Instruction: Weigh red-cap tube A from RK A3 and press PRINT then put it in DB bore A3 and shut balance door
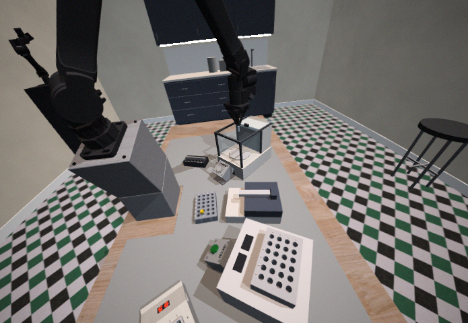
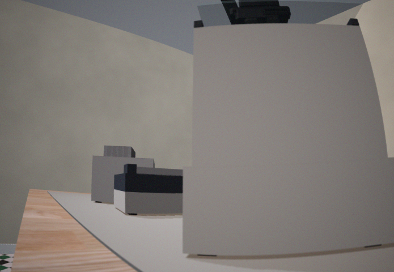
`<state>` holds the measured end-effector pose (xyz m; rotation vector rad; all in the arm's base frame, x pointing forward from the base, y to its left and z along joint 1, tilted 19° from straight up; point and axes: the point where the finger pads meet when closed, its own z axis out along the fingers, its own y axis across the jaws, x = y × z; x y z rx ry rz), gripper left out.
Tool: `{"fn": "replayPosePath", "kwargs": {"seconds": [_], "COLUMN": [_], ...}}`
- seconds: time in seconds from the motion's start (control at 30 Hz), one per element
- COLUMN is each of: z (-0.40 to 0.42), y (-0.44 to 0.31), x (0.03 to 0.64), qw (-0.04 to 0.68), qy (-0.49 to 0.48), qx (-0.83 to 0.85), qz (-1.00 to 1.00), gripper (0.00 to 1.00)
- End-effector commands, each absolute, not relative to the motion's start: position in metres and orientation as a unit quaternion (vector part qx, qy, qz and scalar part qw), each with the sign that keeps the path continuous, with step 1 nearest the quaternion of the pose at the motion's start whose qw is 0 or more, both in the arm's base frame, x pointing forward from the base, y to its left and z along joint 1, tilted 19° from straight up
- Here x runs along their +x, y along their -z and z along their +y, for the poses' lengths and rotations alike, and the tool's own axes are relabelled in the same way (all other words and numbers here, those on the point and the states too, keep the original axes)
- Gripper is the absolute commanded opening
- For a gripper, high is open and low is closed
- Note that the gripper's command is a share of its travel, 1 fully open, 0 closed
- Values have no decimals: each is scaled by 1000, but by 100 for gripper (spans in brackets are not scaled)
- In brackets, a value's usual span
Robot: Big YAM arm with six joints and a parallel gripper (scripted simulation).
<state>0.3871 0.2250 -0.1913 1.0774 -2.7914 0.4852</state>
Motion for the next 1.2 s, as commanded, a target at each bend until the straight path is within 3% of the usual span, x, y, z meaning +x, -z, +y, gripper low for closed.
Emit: {"fn": "replayPosePath", "kwargs": {"seconds": [0.0,1.17], "z": [219,221], "y": [198,231], "x": [390,413], "qw": [56,26], "qy": [-160,-153], "qx": [355,355], "qz": [-919,-922], "gripper": [9,9]}}
